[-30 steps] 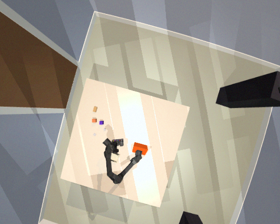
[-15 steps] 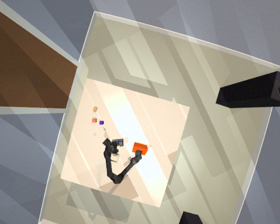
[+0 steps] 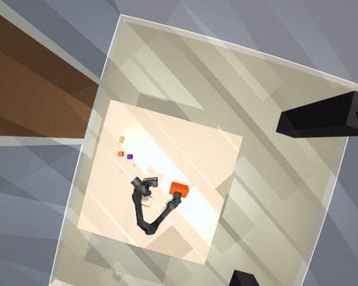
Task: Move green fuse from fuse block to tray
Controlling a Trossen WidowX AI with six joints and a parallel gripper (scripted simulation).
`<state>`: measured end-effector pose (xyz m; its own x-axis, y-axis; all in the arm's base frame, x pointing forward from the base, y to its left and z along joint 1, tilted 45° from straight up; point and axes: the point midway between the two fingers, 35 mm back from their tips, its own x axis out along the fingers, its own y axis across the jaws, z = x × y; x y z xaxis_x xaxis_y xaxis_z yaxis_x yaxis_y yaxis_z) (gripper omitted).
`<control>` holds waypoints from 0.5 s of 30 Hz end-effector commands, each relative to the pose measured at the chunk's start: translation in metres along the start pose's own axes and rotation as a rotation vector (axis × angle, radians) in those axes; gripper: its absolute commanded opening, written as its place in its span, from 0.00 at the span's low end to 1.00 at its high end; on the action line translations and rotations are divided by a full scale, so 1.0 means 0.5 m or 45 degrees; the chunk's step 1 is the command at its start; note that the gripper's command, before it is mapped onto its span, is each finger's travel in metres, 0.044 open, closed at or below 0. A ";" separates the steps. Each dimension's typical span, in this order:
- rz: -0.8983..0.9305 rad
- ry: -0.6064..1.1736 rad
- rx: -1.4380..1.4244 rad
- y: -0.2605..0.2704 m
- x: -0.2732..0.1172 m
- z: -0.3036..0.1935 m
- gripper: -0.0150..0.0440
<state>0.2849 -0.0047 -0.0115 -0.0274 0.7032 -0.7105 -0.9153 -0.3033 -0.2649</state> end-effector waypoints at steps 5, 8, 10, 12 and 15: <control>0.003 0.003 -0.007 0.000 -0.009 0.000 0.25; 0.003 0.003 -0.006 0.000 -0.012 0.000 0.25; 0.003 0.003 -0.006 0.000 -0.014 0.000 0.25; 0.003 0.003 -0.006 0.000 -0.016 0.000 0.25; 0.003 0.002 -0.006 0.000 -0.019 0.000 0.25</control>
<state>0.2851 -0.0099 -0.0062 -0.0275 0.7035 -0.7102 -0.9157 -0.3026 -0.2644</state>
